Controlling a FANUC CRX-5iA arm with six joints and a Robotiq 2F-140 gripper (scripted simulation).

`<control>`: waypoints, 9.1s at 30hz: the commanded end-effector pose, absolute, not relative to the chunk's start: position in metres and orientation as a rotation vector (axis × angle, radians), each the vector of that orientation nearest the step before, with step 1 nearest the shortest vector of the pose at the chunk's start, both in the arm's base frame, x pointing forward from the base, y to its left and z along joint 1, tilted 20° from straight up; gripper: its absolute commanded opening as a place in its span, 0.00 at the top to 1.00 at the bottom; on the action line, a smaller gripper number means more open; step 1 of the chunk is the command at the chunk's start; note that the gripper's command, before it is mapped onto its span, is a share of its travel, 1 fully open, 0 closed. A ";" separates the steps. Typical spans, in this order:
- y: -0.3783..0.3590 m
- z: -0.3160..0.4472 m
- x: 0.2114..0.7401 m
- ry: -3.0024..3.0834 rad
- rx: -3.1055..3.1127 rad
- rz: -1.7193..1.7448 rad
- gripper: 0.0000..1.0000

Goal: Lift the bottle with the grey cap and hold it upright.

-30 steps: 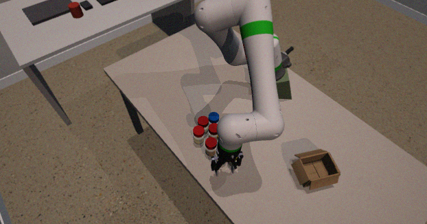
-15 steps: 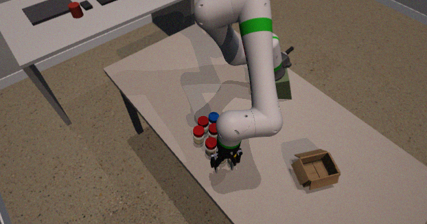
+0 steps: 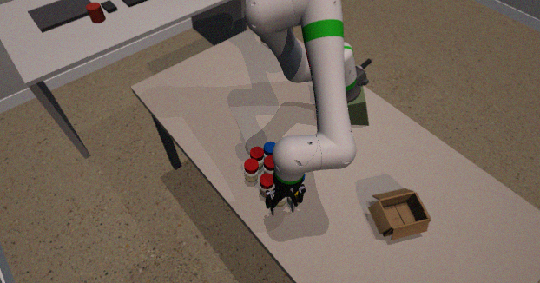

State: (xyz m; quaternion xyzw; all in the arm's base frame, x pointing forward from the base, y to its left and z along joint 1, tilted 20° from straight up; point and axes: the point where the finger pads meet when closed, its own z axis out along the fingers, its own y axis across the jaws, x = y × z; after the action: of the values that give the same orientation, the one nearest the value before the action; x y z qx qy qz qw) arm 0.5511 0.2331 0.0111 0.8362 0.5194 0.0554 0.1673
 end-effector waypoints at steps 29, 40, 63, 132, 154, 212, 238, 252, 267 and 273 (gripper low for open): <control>0.212 0.014 0.540 1.478 2.379 0.160 0.49; 0.204 0.015 0.536 1.478 2.379 0.160 0.49; 0.195 0.025 0.528 1.478 2.379 0.160 0.49; 0.202 0.060 0.519 1.478 2.379 0.160 0.90; 0.202 0.060 0.519 1.478 2.379 0.160 0.90; 0.215 0.116 0.503 1.478 2.379 0.161 0.90; 0.215 0.116 0.503 1.478 2.379 0.161 0.90; 0.215 0.116 0.503 1.478 2.379 0.161 0.90; 0.215 0.116 0.503 1.478 2.379 0.161 0.90; 0.215 0.116 0.503 1.478 2.379 0.161 0.90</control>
State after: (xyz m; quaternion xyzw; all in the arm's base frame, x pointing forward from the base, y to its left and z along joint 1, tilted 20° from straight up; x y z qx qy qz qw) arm 0.5025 0.2145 0.1154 0.8362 0.5194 0.0555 0.1673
